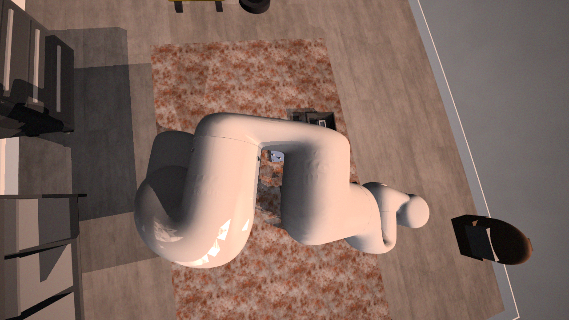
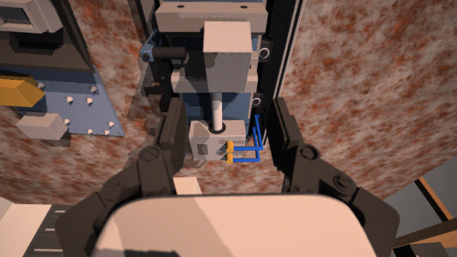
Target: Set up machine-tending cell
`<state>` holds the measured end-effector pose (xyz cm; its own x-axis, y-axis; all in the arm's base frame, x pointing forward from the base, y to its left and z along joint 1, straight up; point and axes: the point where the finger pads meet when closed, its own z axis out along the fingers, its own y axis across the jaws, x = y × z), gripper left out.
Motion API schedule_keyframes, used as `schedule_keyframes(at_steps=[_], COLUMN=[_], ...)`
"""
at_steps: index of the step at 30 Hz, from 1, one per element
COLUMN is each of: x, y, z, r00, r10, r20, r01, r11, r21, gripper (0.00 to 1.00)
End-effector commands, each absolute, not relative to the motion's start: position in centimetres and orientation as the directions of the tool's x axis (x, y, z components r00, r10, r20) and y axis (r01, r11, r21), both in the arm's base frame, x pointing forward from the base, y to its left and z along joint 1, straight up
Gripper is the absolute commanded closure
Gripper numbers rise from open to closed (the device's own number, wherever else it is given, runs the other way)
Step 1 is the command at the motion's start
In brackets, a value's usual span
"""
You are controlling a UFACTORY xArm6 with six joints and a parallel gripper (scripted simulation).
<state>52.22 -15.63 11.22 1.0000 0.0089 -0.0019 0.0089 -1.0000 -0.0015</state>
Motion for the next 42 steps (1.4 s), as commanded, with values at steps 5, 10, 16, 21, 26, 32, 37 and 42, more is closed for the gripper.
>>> schedule_keyframes(at_steps=[5,10,16,21,26,32,37,42], x=[52.4,52.4,52.4,52.4,52.4,52.4,52.4,52.4], y=[-15.7,-15.7,-15.7,-15.7,-15.7,-15.7,-15.7,-15.7], z=[11.0,10.4,9.5,9.0,8.2,7.3,7.0,6.6], r00=[1.0,1.0,1.0,1.0,1.0,1.0,1.0,1.0], r10=[0.009,0.009,0.009,0.009,0.009,0.009,0.009,0.009], r20=[0.003,0.003,0.003,0.003,0.003,0.003,0.003,0.003], r01=[0.009,0.009,0.009,0.009,0.009,0.009,0.009,0.009], r11=[-1.0,-1.0,-1.0,-1.0,-1.0,-1.0,-1.0,-1.0], r21=[0.0,0.0,0.0,0.0,0.0,0.0,0.0,0.0], gripper=[0.31,0.31,0.31,0.31,0.31,0.31,0.31,0.31])
